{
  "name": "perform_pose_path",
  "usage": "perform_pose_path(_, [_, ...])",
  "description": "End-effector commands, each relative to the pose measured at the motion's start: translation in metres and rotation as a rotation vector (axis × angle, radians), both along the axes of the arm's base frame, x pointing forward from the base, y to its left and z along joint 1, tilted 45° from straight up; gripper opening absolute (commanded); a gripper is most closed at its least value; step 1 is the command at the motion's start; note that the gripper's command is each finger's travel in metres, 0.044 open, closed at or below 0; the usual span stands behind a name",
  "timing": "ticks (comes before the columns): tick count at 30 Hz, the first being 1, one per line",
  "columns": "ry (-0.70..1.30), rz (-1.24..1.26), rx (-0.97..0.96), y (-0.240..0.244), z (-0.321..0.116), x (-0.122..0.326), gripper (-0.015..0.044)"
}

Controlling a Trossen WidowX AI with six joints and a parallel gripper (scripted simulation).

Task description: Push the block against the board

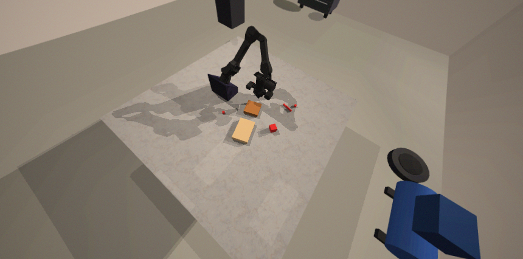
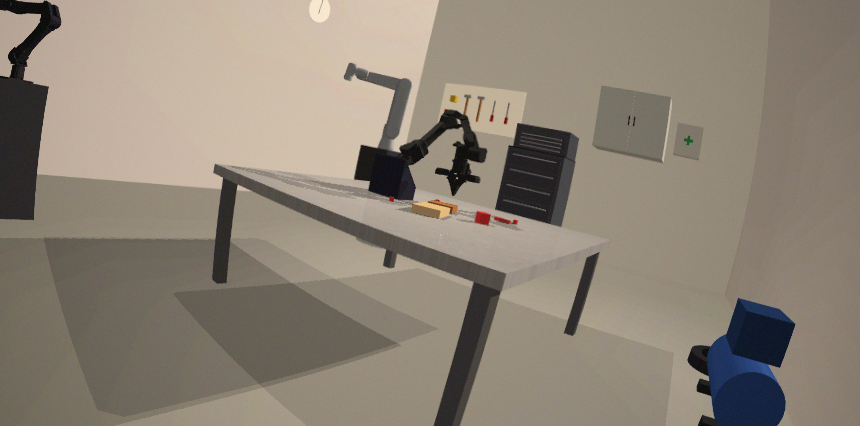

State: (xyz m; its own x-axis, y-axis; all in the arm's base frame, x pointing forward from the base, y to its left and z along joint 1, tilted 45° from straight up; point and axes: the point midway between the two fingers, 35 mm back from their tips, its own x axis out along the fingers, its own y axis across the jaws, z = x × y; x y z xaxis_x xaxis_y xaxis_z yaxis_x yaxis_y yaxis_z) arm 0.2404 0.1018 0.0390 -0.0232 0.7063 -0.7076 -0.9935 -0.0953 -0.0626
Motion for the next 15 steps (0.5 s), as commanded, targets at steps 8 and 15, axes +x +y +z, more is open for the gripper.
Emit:
perform_pose_path(8, [-0.178, 0.18, 0.005, 0.003, 0.0, -0.022, 0.0])
perform_pose_path(15, [-0.178, 0.179, 0.008, 0.035, -0.032, -0.023, 0.0])
